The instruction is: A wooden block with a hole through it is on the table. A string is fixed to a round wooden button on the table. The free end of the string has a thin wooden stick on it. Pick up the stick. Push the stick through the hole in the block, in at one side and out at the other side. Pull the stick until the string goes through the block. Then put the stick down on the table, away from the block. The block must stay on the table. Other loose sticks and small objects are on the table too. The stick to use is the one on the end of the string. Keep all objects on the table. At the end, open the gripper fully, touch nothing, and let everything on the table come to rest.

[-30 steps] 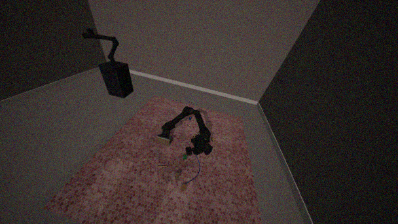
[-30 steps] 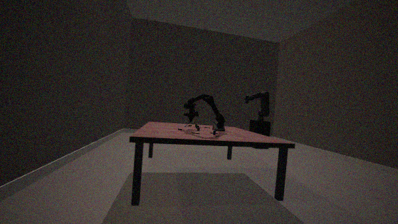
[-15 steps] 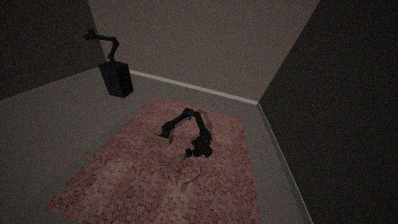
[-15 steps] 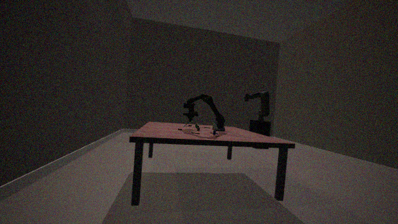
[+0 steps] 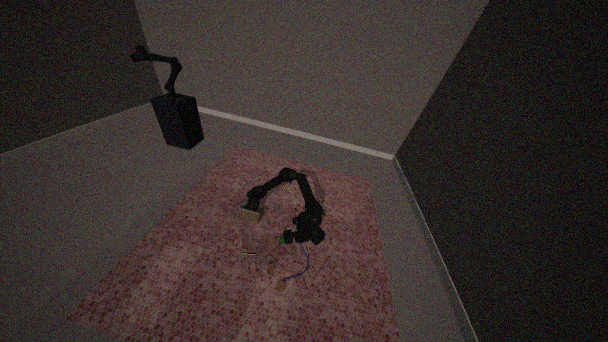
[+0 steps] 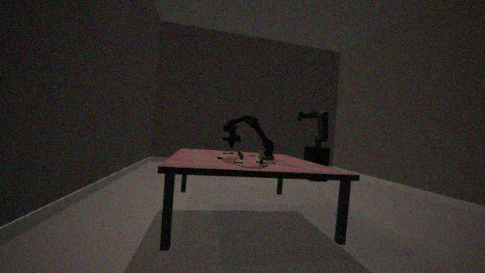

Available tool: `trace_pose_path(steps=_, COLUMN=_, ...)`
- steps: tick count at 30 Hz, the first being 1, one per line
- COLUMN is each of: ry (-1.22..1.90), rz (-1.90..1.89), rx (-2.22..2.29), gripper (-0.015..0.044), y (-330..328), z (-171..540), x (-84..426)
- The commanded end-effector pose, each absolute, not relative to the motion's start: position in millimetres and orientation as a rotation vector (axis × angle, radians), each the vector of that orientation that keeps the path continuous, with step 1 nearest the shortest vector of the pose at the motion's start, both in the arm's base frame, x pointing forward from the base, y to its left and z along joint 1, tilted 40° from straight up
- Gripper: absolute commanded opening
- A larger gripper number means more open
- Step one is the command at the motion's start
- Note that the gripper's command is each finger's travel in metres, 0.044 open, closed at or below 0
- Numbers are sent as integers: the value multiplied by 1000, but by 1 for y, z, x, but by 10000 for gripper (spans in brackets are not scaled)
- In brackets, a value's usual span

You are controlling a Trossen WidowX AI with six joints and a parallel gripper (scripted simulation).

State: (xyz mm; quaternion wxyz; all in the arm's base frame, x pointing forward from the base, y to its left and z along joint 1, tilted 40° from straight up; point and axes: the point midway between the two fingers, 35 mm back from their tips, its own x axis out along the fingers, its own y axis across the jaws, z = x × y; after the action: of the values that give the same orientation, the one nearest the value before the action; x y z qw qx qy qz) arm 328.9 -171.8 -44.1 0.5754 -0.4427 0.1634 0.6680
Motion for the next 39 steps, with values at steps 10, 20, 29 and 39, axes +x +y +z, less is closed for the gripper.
trace_pose_path(steps=10, ry=413, rz=1557, rx=-1004, gripper=0, y=-184, z=-55, x=328)
trace_pose_path(steps=20, ry=429, rz=1550, rx=-990, gripper=0, y=-195, z=-63, x=329)
trace_pose_path(steps=29, ry=442, rz=1543, rx=-978, gripper=0, y=-204, z=-71, x=329)
trace_pose_path(steps=39, ry=456, rz=1536, rx=-966, gripper=0, y=-214, z=-79, x=328)
